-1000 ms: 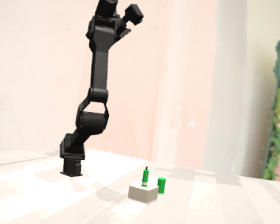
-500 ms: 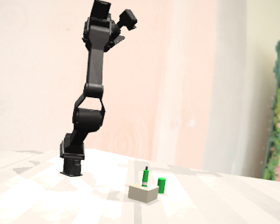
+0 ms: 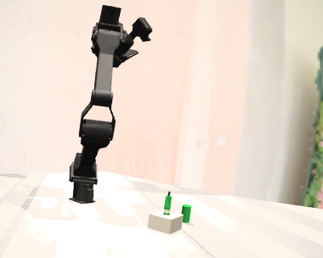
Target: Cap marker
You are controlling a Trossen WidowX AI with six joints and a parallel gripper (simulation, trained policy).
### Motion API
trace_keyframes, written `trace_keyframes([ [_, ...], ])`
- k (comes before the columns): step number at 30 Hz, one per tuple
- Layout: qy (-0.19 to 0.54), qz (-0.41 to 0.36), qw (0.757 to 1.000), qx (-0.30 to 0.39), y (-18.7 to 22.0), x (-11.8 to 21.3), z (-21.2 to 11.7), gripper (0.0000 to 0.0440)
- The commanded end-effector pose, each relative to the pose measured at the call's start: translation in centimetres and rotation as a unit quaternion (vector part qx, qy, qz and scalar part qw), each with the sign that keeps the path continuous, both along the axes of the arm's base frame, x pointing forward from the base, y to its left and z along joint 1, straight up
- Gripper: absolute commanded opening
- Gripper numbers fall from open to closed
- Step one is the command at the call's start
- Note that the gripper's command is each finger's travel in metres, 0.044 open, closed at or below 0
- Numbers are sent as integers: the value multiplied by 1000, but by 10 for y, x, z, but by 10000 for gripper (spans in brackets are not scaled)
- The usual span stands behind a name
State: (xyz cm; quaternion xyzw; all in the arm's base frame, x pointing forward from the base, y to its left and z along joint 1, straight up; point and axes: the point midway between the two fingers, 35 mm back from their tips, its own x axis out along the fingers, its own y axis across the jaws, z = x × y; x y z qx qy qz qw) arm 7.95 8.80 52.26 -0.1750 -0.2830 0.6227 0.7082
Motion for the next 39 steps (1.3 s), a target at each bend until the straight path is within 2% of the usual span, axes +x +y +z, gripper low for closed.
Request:
trace_keyframes([
  [1, -9, 1, 1000, -17, 7, -10, -6, 311],
  [39, -57, -45, 983, -167, 55, -53, -62, 317],
])
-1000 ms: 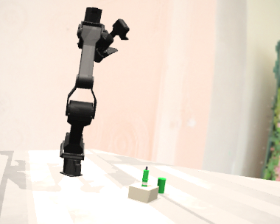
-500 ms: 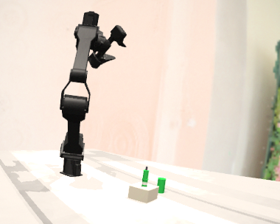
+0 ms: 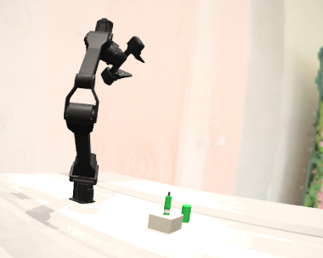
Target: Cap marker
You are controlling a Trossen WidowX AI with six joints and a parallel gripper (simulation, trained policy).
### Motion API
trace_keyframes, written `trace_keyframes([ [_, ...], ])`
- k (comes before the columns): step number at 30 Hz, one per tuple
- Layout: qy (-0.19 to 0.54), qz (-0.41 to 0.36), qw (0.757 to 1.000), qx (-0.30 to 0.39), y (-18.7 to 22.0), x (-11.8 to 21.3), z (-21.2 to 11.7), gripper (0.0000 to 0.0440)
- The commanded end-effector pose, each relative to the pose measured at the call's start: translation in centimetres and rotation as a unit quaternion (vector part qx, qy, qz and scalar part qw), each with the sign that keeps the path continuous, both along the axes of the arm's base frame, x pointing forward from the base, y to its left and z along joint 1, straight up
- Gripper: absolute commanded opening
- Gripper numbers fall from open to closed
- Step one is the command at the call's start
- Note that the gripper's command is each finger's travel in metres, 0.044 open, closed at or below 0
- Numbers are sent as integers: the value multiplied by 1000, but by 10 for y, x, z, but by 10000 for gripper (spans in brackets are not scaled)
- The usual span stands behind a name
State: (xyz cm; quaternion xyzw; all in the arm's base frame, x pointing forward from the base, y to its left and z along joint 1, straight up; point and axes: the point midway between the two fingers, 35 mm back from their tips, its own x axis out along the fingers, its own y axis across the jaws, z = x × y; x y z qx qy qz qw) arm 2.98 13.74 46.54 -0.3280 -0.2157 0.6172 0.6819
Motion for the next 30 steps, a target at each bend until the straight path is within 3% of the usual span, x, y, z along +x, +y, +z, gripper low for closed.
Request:
trace_keyframes([
  [1, -1, -5, 1000, -18, 6, -4, -6, 317],
  [30, 0, -72, 988, -140, 46, -8, -51, 322],
])
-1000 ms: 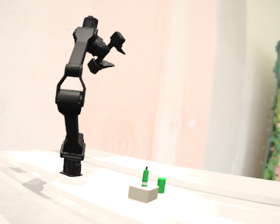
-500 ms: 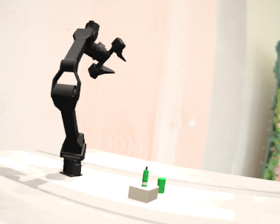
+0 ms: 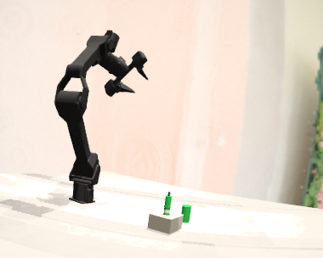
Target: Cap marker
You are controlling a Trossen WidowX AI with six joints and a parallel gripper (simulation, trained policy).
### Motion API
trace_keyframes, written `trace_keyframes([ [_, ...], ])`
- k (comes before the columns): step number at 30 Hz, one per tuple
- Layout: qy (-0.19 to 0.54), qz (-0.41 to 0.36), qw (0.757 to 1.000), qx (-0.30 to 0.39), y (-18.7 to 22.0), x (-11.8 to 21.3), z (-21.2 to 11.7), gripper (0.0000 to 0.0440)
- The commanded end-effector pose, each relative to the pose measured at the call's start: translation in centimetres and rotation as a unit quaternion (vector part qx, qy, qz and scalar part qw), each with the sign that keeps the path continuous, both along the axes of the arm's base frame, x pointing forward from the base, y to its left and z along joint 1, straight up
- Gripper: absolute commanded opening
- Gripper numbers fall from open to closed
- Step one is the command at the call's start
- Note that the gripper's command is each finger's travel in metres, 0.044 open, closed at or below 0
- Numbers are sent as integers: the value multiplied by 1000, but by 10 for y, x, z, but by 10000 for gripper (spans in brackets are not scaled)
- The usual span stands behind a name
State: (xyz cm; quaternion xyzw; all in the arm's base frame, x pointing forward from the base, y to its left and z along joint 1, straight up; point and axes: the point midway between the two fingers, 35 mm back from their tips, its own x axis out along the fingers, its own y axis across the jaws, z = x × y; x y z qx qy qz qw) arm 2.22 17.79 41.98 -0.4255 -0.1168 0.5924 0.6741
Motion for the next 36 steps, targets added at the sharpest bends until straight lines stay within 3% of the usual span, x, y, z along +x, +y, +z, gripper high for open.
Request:
trace_keyframes([
  [1, 4, -9, 1000, -19, 7, 0, -7, 322],
  [36, 58, -112, 980, -152, 48, 26, -61, 327],
])
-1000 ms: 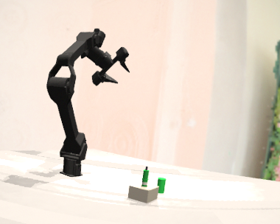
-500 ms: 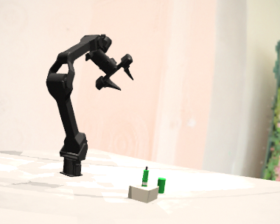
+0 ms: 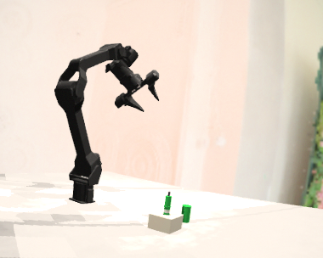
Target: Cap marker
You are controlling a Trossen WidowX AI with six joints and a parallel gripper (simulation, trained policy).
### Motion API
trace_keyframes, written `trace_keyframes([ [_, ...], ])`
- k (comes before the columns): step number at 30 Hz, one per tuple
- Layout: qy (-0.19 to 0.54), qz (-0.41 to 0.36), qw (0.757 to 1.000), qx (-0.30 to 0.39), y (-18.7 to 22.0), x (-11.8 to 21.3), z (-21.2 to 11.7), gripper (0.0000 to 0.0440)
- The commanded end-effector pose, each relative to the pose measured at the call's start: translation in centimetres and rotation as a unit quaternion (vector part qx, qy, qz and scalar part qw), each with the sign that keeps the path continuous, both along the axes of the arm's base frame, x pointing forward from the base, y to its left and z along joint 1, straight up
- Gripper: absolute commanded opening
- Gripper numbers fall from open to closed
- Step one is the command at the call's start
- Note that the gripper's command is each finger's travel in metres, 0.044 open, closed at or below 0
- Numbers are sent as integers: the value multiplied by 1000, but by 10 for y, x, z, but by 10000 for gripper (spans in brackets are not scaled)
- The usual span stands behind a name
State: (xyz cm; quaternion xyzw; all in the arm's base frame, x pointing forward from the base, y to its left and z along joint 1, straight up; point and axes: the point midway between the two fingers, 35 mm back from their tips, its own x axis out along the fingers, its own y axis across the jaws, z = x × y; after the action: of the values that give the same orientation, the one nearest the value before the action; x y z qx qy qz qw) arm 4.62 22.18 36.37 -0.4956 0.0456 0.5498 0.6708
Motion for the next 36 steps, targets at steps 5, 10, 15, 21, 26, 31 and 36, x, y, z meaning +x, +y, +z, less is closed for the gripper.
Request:
trace_keyframes([
  [5, 20, -26, 999, -28, 9, 8, -13, 327],
  [10, 32, -42, 998, -44, 13, 15, -20, 328],
  [15, 45, -59, 996, -59, 17, 22, -27, 329],
  [21, 62, -79, 992, -75, 21, 30, -36, 329],
  [26, 76, -96, 989, -88, 24, 38, -43, 330],
  [31, 91, -113, 984, -100, 27, 46, -50, 330],
  [36, 106, -129, 980, -112, 29, 54, -57, 331],
])
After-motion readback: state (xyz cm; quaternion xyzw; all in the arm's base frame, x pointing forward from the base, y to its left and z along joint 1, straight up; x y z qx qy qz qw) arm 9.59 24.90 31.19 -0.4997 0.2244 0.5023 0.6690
